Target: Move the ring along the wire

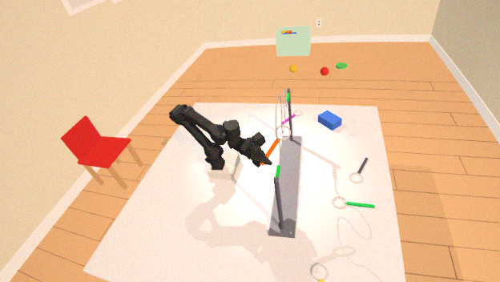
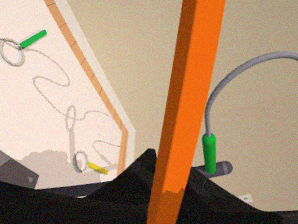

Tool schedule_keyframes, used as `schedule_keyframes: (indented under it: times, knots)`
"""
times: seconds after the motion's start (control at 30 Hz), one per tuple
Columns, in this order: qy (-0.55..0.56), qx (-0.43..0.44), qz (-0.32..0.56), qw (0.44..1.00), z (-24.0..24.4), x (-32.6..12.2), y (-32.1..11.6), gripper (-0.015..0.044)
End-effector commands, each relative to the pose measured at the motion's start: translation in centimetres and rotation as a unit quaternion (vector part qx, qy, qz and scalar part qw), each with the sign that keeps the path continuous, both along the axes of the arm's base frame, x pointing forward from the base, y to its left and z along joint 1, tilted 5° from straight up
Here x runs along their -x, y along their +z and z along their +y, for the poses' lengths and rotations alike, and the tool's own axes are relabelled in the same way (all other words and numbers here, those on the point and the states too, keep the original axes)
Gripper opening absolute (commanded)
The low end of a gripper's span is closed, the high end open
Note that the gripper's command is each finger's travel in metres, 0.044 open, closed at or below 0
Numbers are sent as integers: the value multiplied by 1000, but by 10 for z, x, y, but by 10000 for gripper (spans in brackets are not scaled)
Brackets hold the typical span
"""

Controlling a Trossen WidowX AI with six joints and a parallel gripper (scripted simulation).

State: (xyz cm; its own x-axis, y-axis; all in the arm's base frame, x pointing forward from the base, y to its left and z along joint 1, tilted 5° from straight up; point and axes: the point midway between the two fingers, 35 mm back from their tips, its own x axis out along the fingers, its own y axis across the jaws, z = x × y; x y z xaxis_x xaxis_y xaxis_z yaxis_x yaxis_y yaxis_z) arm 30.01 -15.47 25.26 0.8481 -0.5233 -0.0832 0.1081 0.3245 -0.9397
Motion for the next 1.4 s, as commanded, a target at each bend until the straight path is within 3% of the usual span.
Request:
schedule_keyframes:
  times: [0.0,0.83,1.37]
  knots:
    - [-2,-51,-5,999,7,1,-12,-150]
    - [-4,-350,-11,937,72,0,-74,-150]
    - [-4,-474,-13,880,116,-1,-87,-150]
